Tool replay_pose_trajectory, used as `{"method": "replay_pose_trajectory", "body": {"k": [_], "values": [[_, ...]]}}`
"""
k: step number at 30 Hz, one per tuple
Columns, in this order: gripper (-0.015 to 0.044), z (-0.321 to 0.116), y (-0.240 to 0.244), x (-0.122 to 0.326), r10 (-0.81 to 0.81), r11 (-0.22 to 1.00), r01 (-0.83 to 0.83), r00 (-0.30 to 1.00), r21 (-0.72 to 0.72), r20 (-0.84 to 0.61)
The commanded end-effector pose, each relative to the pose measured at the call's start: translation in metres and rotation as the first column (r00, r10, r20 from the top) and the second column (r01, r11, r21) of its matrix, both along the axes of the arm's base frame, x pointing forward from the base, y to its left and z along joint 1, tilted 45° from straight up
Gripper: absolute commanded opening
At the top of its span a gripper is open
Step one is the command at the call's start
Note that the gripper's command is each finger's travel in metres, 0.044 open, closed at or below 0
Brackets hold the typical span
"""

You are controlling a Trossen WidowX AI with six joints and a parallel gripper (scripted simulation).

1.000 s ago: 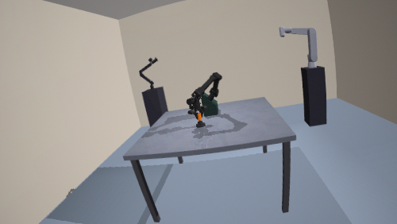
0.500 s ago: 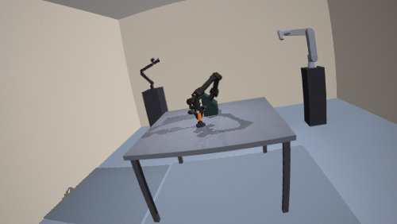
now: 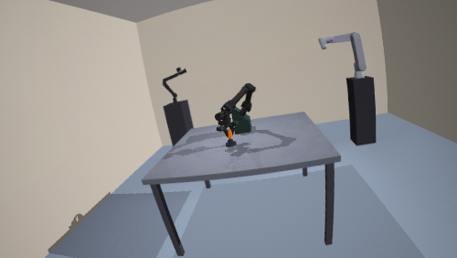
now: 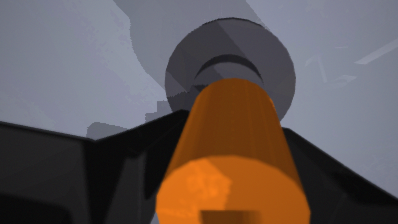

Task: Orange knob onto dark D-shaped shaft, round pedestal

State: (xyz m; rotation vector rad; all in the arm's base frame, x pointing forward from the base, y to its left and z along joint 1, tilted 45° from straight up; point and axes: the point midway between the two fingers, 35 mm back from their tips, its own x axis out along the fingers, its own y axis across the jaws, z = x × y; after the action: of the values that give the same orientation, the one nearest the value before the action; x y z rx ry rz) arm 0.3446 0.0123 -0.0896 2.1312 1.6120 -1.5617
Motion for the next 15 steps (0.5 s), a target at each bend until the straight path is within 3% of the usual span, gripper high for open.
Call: {"method": "replay_pose_trajectory", "body": {"k": [1,15], "values": [[0.0000,0.0024,-0.0023,0.0022,-0.029,1.000,0.029,0.999,0.000,-0.015],[0.0000,-0.0039,0.0006,0.0026,-0.029,1.000,0.029,0.999,0.000,-0.015]]}}
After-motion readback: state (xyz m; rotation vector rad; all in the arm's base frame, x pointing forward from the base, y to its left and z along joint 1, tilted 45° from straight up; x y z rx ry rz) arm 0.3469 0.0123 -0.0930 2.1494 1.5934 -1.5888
